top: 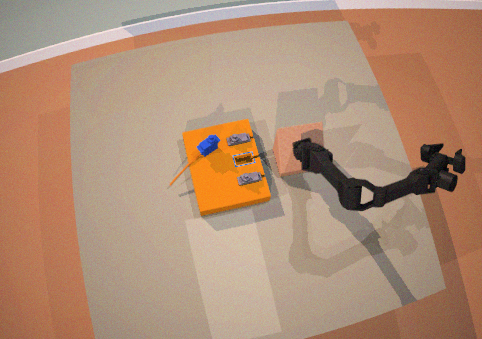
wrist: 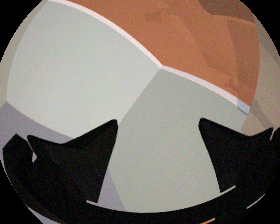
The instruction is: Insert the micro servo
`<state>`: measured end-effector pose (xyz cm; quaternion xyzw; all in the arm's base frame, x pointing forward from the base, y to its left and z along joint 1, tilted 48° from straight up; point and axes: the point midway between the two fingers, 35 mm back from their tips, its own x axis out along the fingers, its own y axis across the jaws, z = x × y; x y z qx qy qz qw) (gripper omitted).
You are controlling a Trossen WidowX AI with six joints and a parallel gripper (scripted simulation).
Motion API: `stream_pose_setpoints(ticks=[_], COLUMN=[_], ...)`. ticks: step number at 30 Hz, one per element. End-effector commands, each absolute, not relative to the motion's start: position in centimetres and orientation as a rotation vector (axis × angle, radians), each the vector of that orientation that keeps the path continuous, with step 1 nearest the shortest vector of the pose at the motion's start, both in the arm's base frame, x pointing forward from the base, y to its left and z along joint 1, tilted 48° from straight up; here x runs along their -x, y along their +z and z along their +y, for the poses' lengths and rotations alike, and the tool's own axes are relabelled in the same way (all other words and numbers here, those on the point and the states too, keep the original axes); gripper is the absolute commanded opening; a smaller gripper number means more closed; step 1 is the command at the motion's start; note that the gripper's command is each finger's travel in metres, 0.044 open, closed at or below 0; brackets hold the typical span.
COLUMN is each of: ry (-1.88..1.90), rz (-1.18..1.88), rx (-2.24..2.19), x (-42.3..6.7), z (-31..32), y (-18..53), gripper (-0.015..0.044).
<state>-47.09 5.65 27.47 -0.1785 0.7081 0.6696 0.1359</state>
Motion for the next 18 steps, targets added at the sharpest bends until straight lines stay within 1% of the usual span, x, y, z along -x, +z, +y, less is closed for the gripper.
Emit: stream_pose_setpoints(ticks=[1,2,18], ry=[1.940,1.941,2.017], rz=[2.050,2.048,1.939], rx=[0.516,0.515,0.404], x=[47.1,47.1,45.9], z=[5.7,5.7,10.0], y=[27.5,27.5,28.3], gripper=[0.0426,0.0440,0.0440])
